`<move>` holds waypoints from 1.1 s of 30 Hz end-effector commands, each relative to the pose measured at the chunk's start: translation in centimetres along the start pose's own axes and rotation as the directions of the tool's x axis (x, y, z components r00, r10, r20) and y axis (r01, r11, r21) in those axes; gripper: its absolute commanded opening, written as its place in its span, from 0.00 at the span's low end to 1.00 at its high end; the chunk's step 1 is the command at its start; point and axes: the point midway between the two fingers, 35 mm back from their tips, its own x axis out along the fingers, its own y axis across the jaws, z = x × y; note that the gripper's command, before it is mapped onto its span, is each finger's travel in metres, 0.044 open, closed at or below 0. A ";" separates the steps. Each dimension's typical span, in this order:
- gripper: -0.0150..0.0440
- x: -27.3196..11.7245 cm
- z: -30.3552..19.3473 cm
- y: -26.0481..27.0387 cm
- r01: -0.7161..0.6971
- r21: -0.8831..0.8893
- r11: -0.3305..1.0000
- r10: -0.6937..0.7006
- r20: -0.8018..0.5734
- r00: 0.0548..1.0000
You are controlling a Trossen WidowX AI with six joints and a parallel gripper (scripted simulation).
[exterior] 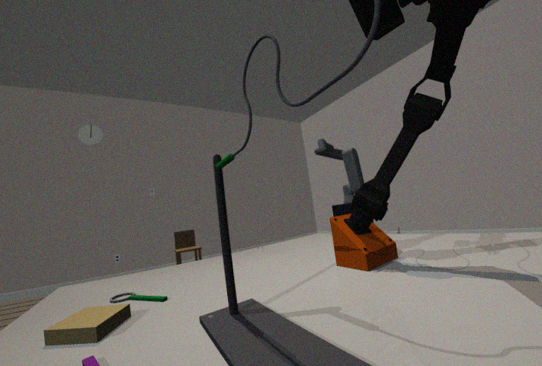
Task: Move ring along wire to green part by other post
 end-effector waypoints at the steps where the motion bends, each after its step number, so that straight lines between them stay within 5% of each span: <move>1: 0.00 0.1 -0.1 0.1 -0.022 0.042 0.999 0.022 0.001 1.000; 33: 0.00 0.1 0.1 1.4 -0.202 0.385 0.900 0.184 0.083 0.979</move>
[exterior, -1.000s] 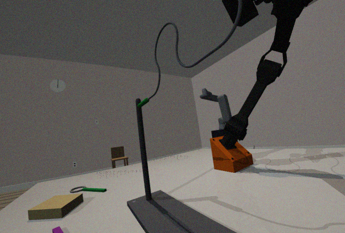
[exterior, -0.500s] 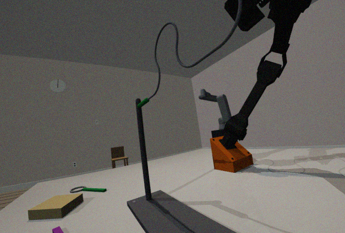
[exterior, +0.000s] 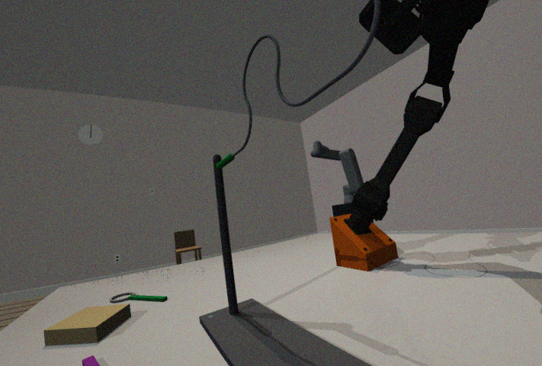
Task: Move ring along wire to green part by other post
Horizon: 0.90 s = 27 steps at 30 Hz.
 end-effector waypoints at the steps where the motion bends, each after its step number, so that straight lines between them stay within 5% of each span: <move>1: 0.00 0.0 -0.1 0.0 -0.019 0.042 0.999 0.019 0.000 1.000; 27: 0.00 0.1 0.1 1.1 -0.157 0.326 0.932 0.144 0.064 0.988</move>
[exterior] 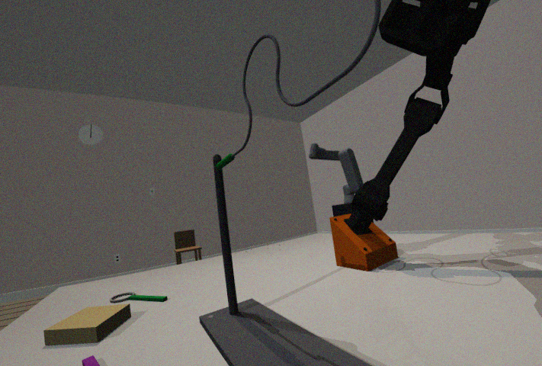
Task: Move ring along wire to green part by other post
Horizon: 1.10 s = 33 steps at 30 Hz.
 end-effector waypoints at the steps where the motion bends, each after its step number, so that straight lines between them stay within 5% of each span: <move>1: 0.00 0.0 0.1 -0.1 -0.015 0.042 0.999 0.014 0.010 1.000; 33: 0.00 0.1 0.3 1.3 -0.186 0.386 0.904 0.163 0.092 0.982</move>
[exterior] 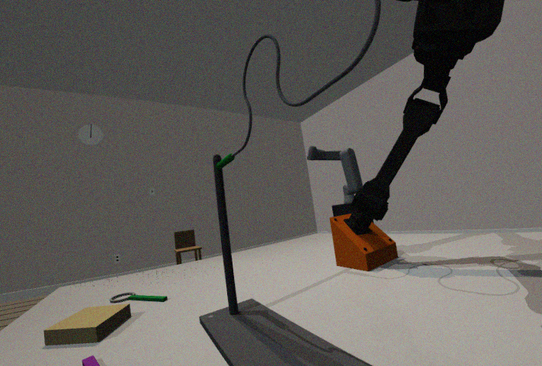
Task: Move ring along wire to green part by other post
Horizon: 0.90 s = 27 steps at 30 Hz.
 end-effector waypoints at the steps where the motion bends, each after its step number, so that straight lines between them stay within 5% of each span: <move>1: 0.00 0.0 0.1 -0.1 -0.016 0.042 0.999 0.016 0.011 1.000; 27: 0.00 -1.0 0.3 0.9 -0.153 0.335 0.930 0.166 -0.009 0.986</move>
